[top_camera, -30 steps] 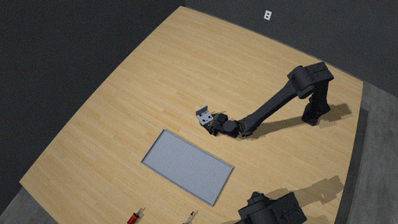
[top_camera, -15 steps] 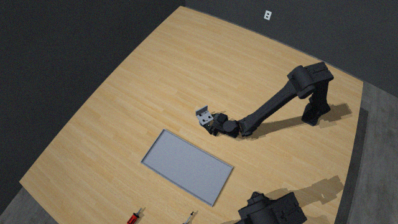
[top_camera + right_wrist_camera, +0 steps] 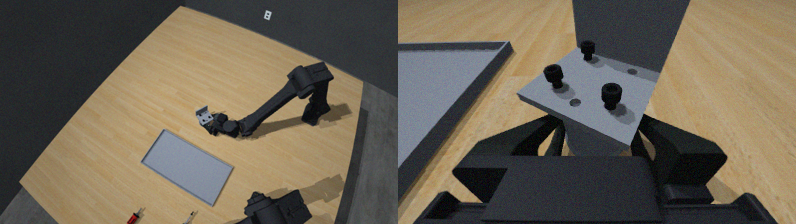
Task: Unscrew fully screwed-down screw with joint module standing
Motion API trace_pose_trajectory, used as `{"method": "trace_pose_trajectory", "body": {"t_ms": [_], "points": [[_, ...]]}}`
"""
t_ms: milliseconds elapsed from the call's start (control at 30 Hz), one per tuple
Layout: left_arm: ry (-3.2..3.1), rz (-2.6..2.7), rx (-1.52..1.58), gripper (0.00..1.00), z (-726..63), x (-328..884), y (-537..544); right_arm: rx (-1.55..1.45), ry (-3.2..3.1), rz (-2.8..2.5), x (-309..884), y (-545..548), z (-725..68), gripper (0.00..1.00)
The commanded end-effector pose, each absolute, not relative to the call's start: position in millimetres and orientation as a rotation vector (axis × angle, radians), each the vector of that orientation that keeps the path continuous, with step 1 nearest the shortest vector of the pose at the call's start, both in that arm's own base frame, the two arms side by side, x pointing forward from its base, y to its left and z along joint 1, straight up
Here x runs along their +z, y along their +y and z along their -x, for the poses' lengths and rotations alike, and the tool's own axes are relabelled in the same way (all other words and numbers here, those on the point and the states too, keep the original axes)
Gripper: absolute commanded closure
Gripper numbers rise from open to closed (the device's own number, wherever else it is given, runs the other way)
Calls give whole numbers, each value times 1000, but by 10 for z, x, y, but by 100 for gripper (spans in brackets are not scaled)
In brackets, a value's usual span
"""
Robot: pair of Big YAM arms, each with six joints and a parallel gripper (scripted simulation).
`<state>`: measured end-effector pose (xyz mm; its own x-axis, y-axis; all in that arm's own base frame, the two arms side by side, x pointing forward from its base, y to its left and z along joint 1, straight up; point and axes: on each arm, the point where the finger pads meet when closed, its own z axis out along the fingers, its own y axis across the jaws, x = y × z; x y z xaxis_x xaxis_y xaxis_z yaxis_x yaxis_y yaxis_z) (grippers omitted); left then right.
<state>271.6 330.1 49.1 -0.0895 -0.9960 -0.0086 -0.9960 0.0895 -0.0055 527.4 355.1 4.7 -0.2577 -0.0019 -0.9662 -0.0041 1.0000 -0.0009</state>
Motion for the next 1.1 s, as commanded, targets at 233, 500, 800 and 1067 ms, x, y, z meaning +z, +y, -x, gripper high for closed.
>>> {"method": "trace_pose_trajectory", "body": {"t_ms": [233,500,800,1067], "points": [[2271,2074,14,35,-2833,901,3460,14,1822,-3,43,3629,-5368,41],[2337,2133,-6,35,-2676,676,3268,14,1822,-3,43,3629,-5368,41],[2273,2071,15,35,-2829,1064,3454,14,1822,-3,43,3629,-5368,41],[2295,2096,8,35,-2778,929,3379,14,1822,-3,43,3629,-5368,41]]}}
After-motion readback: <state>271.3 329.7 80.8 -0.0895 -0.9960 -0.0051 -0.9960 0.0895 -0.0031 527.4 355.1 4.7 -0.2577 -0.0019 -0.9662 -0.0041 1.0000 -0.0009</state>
